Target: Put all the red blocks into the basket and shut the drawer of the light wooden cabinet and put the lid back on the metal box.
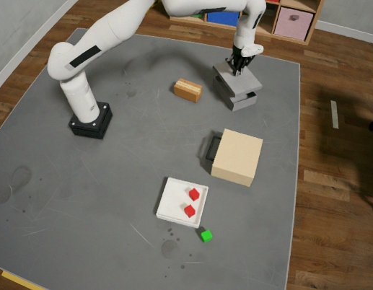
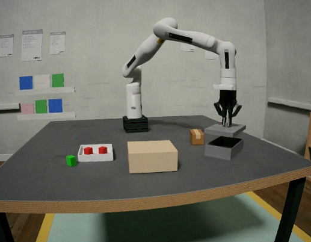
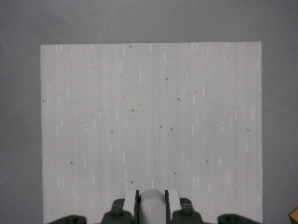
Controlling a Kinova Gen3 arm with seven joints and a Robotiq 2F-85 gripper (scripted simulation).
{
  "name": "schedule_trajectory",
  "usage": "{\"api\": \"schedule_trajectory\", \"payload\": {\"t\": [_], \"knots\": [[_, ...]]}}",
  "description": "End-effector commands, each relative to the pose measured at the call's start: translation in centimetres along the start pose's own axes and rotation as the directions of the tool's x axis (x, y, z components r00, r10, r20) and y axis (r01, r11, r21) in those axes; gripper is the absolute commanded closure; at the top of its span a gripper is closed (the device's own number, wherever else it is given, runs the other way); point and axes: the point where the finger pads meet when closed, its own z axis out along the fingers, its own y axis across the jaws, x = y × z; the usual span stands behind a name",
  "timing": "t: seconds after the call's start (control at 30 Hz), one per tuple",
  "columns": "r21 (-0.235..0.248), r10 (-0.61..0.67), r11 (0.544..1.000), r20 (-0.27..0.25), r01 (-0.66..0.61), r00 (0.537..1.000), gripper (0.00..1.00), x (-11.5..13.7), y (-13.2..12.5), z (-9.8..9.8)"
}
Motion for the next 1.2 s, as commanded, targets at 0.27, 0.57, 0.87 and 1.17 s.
{"api": "schedule_trajectory", "payload": {"t": [0.27, 0.57, 0.87, 1.17], "knots": [[0.003, 0.000, 1.000, 0.000, 0.000, 1.000, 0.90, 0.0, -0.1, 1.5], [0.003, 0.000, 1.000, 0.000, 0.000, 1.000, 0.90, 0.0, -0.1, 1.8], [0.003, 0.000, 1.000, 0.000, 0.000, 1.000, 0.90, 0.0, -0.1, 1.8], [0.003, 0.000, 1.000, 0.000, 0.000, 1.000, 0.90, 0.0, -0.1, 1.8]]}}
